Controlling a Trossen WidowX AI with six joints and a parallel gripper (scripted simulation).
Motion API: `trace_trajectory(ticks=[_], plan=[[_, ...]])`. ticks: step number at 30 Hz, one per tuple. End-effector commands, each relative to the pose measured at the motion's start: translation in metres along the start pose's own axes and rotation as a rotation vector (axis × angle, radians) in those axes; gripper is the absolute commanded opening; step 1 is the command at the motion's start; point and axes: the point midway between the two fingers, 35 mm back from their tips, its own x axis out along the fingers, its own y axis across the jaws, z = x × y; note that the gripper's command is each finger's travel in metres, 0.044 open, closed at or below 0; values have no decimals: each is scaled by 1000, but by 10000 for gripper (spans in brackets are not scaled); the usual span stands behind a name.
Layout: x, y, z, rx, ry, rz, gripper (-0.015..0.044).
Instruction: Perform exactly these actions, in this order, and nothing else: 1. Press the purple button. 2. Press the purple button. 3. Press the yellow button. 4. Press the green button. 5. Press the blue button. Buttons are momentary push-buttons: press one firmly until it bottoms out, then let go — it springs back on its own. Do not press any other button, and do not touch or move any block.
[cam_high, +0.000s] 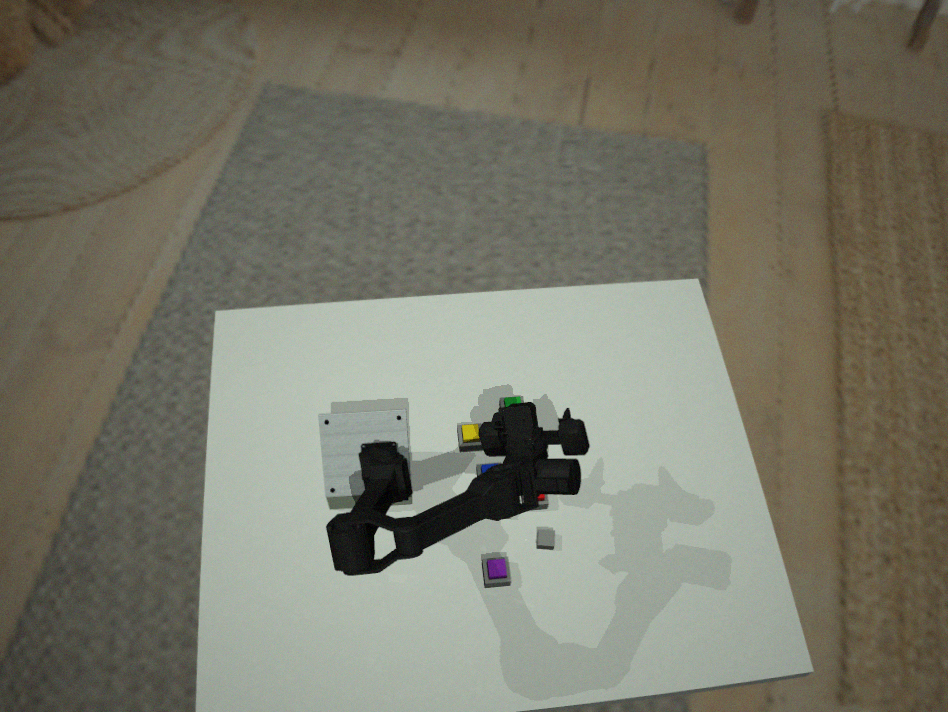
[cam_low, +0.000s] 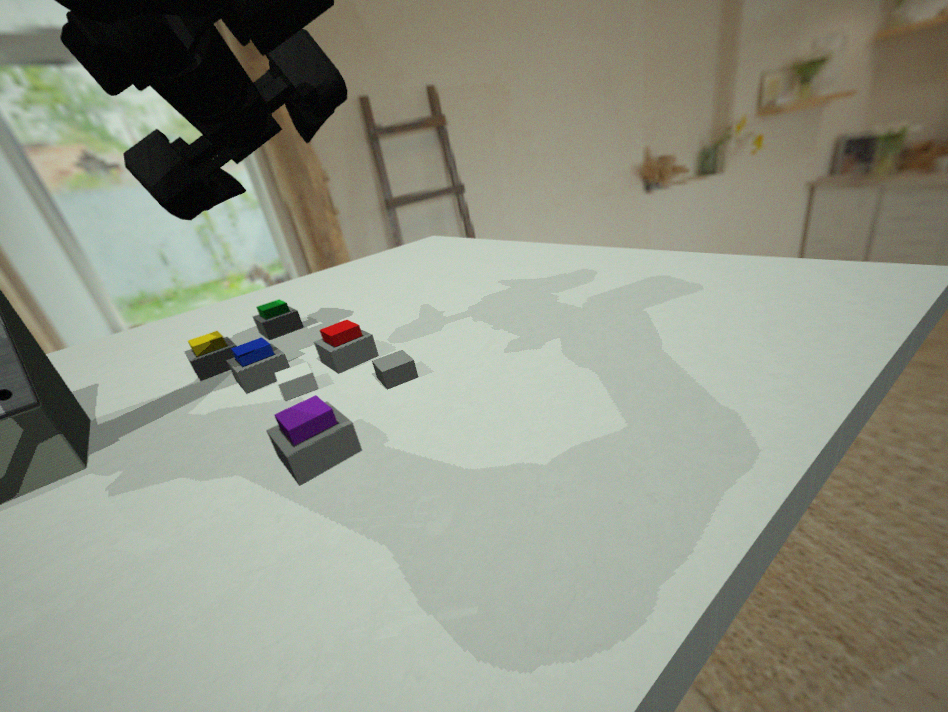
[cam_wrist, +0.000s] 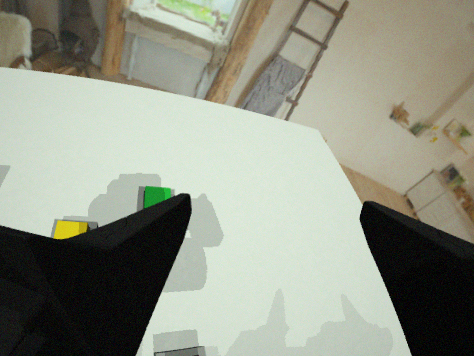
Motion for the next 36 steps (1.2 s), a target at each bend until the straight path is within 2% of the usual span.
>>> trace_trajectory(ticks=[1, 10, 19, 29, 36], plan=[[-51, 17, -66, 664, 491, 30, 400], [-107, 36, -100, 1058, 871, -91, 400], [-179, 49, -123, 1336, 1241, -390, 400], [-181, 49, -123, 1341, 1249, -399, 400], [-160, 73, -173, 1340, 1250, -402, 216]])
